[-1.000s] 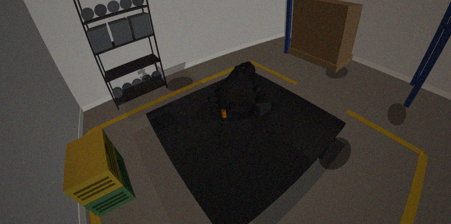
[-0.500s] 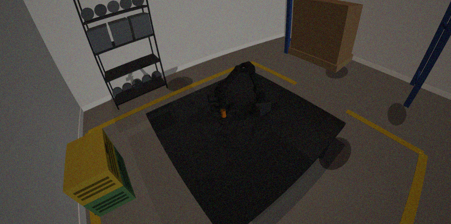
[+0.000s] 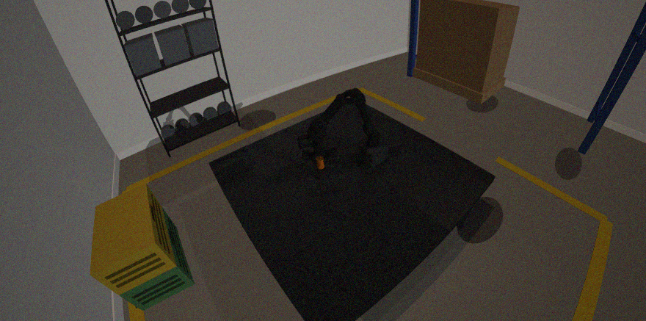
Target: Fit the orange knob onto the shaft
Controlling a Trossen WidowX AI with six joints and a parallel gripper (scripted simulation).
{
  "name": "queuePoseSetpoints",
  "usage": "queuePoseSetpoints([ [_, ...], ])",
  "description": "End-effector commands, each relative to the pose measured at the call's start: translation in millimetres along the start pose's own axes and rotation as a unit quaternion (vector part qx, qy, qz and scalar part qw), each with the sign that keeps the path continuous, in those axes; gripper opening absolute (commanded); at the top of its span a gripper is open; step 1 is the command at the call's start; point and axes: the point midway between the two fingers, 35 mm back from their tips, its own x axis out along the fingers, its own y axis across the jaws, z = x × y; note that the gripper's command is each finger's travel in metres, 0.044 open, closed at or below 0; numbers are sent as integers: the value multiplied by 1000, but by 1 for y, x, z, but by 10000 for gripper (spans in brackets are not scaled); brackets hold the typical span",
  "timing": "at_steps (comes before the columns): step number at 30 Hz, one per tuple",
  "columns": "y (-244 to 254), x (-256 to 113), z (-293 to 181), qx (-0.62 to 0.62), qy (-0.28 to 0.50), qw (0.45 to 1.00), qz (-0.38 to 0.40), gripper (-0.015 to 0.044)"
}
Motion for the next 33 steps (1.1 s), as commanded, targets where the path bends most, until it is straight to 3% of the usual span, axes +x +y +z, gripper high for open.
queuePoseSetpoints([
  [1, 0, 1, 0, 3, 0, 1000, 0, 0],
  [33, 0, 1, 0, -9, 0, 1000, 0, 0],
])
